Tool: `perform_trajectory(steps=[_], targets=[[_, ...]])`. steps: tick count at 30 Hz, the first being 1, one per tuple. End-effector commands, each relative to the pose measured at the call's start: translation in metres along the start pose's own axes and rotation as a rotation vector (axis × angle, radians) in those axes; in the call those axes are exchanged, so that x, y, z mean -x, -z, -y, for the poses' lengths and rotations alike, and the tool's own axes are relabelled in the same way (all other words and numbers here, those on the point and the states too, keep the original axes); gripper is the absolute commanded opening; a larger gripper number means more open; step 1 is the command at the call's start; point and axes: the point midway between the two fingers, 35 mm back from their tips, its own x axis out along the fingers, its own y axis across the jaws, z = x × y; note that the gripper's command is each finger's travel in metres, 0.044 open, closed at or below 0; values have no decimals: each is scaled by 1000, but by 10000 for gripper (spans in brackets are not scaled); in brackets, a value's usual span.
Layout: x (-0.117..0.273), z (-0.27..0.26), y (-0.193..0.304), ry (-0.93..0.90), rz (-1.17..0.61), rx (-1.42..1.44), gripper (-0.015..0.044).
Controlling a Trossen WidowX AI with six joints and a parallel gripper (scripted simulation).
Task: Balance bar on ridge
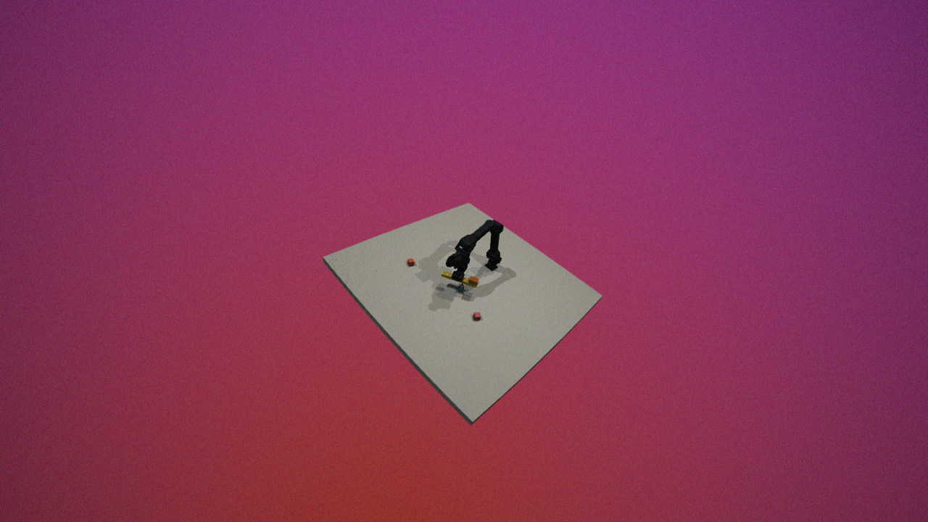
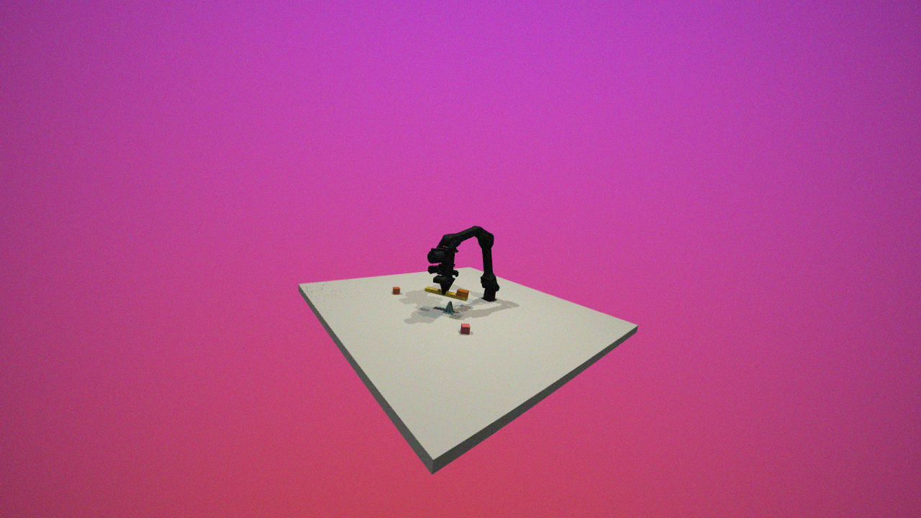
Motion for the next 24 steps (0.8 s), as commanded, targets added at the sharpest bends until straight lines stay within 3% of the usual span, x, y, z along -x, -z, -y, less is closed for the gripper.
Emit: perform_trajectory(steps=[1,24], targets=[[-7,0,0,-3,-3,-4,0],[-24,3,0,-2,-3,-5,0]])
